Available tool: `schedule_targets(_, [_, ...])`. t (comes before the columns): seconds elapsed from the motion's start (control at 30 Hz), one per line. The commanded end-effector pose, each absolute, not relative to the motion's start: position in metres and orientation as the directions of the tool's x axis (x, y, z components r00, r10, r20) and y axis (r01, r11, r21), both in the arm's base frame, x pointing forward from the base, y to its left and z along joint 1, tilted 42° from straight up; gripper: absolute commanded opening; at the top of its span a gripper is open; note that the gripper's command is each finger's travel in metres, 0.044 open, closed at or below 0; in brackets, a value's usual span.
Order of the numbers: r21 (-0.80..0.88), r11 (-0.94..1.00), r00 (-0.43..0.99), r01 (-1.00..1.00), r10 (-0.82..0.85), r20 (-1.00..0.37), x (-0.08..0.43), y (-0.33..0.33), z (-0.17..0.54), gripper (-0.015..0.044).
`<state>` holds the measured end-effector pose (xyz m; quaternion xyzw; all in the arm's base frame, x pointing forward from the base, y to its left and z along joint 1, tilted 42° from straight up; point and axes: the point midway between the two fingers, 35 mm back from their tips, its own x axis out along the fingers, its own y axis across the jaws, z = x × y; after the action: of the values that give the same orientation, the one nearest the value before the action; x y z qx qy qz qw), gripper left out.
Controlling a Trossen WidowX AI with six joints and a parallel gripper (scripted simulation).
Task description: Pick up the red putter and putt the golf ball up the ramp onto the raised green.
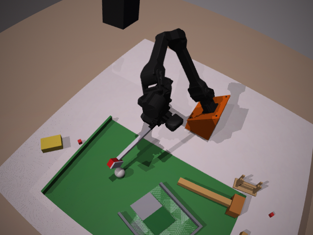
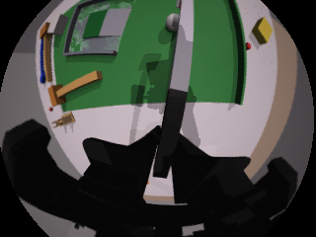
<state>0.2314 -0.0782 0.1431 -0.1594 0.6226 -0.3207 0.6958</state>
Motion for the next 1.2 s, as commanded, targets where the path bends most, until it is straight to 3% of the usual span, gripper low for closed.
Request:
schedule_targets(0.0, [-0.620, 0.701, 0.011, 0.352, -0.665, -0.747, 0.220, -0.090, 0.155, 0.0000])
schedule_targets(1.17, [-0.622, 0.700, 0.012, 0.353, -0.667, -0.745, 0.221, -0.133, 0.107, 0.0000])
